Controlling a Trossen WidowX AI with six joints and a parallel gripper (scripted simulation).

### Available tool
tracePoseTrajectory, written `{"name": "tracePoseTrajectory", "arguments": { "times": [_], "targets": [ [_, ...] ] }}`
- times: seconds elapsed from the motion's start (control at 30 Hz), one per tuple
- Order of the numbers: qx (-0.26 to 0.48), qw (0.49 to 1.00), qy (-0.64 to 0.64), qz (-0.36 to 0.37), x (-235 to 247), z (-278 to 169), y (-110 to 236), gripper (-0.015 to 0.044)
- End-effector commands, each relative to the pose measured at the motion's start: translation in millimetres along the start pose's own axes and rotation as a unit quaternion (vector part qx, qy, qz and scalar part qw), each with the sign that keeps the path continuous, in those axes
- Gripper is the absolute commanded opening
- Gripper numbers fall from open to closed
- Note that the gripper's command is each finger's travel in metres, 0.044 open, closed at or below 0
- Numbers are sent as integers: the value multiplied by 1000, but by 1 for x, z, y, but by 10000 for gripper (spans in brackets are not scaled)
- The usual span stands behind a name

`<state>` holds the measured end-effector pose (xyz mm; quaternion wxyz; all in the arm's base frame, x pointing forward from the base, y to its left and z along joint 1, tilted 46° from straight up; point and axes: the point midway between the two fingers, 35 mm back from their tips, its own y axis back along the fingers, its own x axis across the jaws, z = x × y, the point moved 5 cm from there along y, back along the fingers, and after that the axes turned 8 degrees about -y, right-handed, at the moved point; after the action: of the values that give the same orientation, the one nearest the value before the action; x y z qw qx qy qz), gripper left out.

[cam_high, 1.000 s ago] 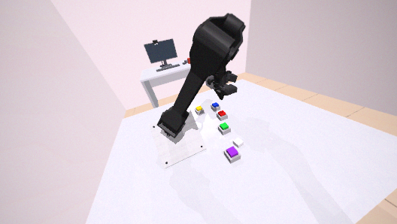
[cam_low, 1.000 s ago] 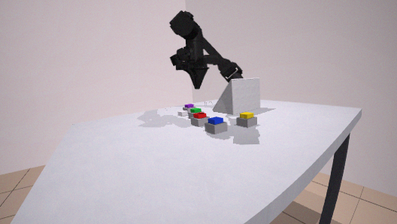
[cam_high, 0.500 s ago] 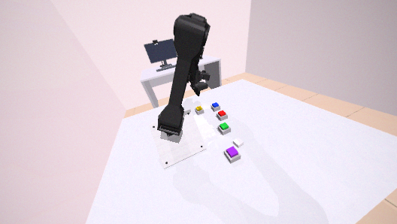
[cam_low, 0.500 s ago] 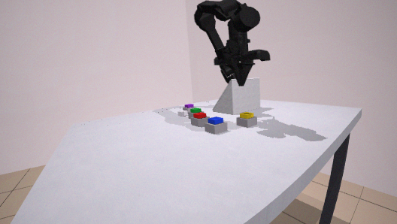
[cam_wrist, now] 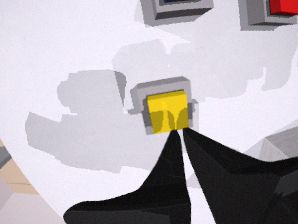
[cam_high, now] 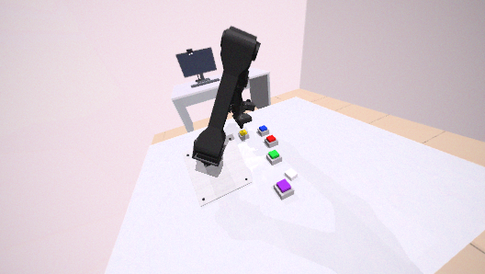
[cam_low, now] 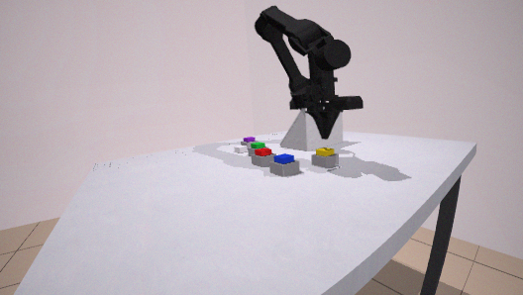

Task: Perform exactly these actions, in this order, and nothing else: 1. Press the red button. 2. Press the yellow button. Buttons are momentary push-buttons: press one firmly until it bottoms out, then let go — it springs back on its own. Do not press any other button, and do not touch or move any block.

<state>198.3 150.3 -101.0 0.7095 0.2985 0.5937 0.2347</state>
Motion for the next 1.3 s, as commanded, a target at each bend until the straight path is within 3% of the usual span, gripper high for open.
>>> {"name": "tracePoseTrajectory", "arguments": {
  "times": [0.0, 0.67, 1.27],
  "targets": [
    [-8, 1000, -1, 8, 2, 2, -1, 20],
    [-8, 1000, -1, 8, 2, 2, -33, 20],
    [-8, 1000, -1, 7, 2, 2, -34, 20]
  ]
}}
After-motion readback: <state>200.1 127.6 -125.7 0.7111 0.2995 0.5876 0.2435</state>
